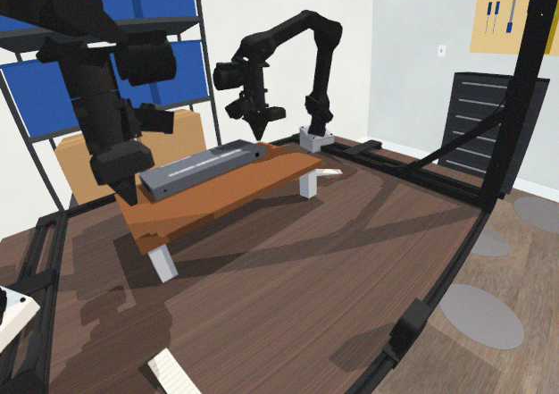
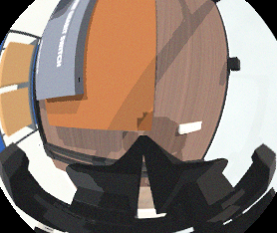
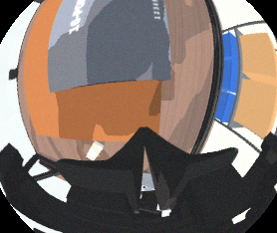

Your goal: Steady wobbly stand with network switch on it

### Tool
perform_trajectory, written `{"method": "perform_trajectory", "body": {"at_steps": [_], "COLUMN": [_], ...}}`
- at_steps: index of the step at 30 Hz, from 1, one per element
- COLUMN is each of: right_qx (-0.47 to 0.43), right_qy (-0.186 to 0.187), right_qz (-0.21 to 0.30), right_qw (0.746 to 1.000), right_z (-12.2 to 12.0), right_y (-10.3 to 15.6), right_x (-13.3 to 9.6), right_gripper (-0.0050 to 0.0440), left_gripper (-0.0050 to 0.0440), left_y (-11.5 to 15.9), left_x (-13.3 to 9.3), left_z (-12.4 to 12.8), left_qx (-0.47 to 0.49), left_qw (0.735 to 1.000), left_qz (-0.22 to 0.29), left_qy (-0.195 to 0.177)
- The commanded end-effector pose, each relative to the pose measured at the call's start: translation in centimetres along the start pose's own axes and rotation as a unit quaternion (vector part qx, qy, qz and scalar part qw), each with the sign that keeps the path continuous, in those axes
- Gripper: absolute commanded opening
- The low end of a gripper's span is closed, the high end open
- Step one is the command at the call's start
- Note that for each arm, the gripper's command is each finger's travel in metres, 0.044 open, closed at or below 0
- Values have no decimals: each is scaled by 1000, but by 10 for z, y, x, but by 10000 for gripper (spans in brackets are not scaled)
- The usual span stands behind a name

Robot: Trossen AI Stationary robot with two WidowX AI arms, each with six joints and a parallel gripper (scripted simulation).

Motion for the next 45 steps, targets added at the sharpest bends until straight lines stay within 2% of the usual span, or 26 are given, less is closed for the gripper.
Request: {"method": "perform_trajectory", "body": {"at_steps": [1,20,21,45], "right_qx": [3,3,3,3], "right_qy": [0,0,0,0], "right_qz": [4,4,4,4], "right_qw": [1000,1000,1000,1000], "right_z": [0,0,0,0], "right_y": [1,1,1,1], "right_x": [3,3,19,22], "right_gripper": [0,0,0,0], "left_gripper": [0,0,0,0], "left_y": [0,0,0,0], "left_x": [0,0,0,0], "left_z": [0,0,0,0], "left_qx": [0,0,0,0], "left_qw": [1000,1000,1000,1000], "left_qz": [0,0,0,0], "left_qy": [0,0,0,0]}}
Point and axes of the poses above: on each arm, the point midway between the two fingers, 35 mm back from their tips, its own x axis out along the fingers, its own z axis across the jaws, y = z × x, the point moved 10 cm from there along -x, back along the fingers, and after that the axes turned 13 degrees about x, right-handed, at the moved point
